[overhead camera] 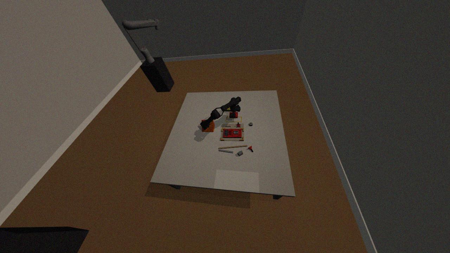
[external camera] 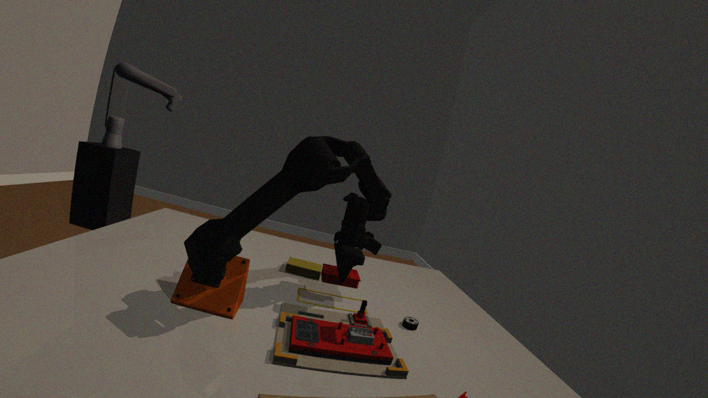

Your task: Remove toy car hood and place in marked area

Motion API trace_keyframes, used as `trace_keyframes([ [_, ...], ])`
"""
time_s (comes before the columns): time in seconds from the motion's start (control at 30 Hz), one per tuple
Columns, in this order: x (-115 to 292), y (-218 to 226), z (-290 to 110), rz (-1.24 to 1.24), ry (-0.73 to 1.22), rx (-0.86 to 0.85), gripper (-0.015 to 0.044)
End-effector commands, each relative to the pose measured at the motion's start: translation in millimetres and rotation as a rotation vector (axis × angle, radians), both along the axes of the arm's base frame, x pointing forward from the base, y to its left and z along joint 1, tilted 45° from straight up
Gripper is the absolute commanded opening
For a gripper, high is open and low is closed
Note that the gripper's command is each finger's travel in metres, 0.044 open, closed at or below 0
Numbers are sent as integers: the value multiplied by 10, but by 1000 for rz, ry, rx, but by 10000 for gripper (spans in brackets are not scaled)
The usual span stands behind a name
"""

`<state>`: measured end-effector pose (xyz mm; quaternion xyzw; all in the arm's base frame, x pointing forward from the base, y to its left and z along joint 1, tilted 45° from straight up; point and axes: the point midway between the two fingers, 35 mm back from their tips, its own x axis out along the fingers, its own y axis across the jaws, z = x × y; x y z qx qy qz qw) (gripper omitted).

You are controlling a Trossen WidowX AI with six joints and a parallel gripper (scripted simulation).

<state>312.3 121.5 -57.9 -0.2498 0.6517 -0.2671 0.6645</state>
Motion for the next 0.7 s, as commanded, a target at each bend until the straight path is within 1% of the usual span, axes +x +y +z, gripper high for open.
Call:
trace_keyframes([
  [0.0, -19, -50, -45, 7, 10, -11, 0],
  [0.67, -25, -185, -176, 7, 9, -12, 0],
])
